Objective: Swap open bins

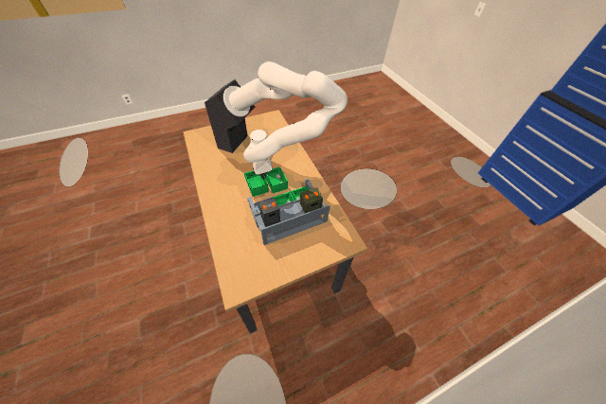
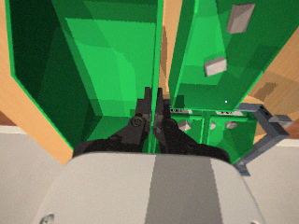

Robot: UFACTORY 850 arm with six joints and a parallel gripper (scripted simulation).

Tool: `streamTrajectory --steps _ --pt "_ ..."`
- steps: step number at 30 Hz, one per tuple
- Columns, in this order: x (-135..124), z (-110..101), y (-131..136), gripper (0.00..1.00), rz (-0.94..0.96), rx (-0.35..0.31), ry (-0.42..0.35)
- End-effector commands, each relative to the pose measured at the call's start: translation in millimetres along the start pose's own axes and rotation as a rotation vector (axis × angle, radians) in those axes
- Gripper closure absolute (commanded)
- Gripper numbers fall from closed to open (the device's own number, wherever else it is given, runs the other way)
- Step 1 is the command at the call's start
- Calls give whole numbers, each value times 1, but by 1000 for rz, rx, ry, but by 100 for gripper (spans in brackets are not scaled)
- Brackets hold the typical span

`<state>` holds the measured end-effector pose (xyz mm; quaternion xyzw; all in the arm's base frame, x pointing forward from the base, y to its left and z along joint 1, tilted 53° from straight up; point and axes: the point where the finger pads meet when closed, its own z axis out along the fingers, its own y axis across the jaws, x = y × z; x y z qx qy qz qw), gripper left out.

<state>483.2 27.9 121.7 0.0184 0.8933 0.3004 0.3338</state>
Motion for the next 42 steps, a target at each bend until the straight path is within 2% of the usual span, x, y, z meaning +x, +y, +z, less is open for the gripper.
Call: streamTrajectory --steps 1,11,34,42 --pt "0 -4 0 100 0 0 0" --pt "0 -17 0 100 0 0 0" --pt "0 -18 1 100 0 0 0" --pt "3 -18 26 100 0 0 0"
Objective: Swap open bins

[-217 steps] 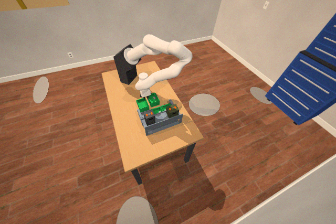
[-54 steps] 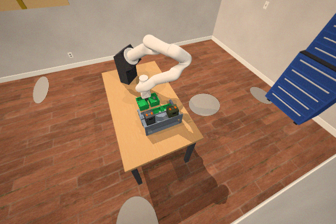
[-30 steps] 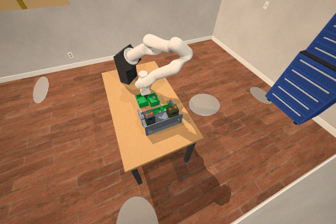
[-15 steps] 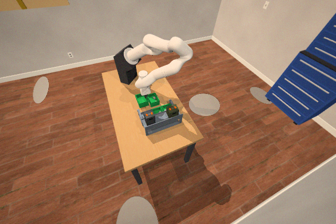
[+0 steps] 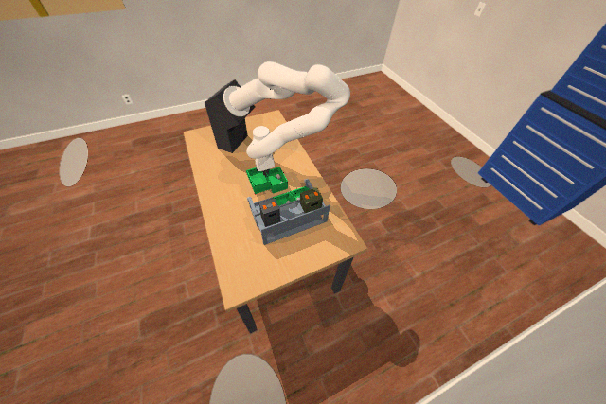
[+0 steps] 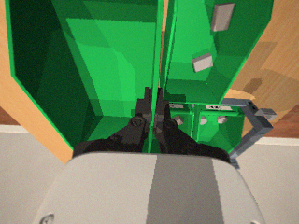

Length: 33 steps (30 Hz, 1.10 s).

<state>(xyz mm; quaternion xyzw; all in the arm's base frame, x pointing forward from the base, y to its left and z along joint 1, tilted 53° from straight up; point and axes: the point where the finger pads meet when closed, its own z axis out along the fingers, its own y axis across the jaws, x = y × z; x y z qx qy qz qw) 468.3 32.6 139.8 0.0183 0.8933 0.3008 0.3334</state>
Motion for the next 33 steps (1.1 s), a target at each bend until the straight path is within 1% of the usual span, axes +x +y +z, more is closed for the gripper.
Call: streamTrajectory --steps 1,7,9,19,24,26,33 --pt "2 0 16 100 0 1 -1" --pt "7 0 60 100 0 1 -1" --pt "7 0 60 100 0 1 -1" --pt "17 0 148 100 0 1 -1" --pt "21 0 187 100 0 1 -1" --pt "21 0 187 100 0 1 -1" --pt "26 0 229 100 0 1 -1"
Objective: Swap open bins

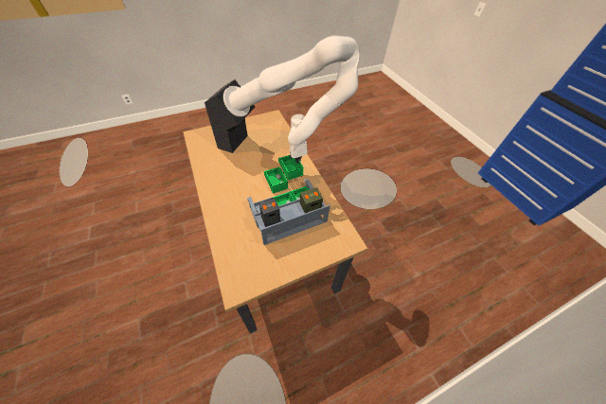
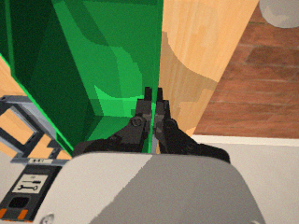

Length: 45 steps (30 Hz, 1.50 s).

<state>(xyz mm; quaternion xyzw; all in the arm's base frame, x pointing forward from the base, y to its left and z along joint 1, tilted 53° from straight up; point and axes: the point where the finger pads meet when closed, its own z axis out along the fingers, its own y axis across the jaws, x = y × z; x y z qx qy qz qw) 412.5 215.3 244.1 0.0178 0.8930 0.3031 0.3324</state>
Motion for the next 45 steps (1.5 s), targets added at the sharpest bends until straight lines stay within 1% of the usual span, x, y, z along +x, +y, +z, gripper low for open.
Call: streamTrajectory --steps 1,4,8,31,36,45 --pt "1 0 17 100 -1 5 -3" --pt "3 0 26 100 -1 5 -3" --pt "3 0 33 100 -1 5 -3" --pt "4 1 34 100 -1 5 -3" --pt "4 5 34 100 -1 5 -3" --pt "3 19 34 100 -1 5 -3"
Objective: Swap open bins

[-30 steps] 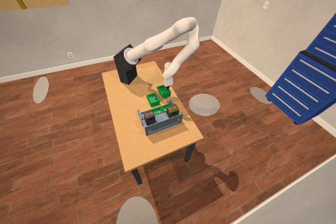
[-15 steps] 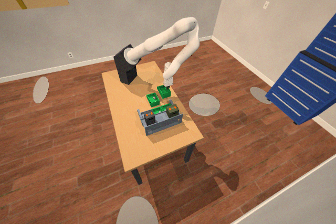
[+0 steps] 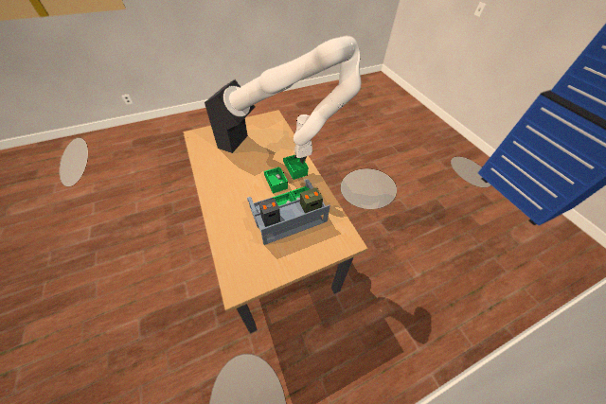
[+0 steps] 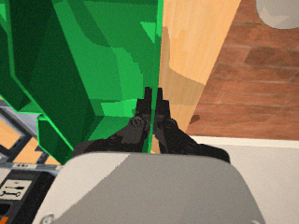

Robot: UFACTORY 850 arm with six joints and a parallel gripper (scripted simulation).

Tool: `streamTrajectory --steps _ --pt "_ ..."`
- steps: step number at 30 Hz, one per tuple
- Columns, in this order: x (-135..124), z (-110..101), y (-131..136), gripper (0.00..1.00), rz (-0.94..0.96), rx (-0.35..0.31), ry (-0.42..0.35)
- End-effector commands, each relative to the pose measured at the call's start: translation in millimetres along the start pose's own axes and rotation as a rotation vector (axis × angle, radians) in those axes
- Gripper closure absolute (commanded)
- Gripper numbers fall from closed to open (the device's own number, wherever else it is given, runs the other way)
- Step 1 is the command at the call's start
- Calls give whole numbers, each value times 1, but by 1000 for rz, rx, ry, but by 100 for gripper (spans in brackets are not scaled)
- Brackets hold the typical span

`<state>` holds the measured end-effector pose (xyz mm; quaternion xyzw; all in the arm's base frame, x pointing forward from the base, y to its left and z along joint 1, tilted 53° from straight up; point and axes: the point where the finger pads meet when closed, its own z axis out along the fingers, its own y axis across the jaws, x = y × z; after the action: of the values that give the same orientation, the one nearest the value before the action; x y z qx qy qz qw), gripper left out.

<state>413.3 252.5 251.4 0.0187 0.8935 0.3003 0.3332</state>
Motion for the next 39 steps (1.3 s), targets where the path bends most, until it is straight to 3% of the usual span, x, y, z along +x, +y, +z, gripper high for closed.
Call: streamTrajectory --steps 1,14,22,39 --pt "0 5 0 100 0 0 -1" --pt "0 44 0 100 0 0 -1" --pt "0 57 0 100 0 0 -1" --pt "0 63 0 100 0 0 -1"
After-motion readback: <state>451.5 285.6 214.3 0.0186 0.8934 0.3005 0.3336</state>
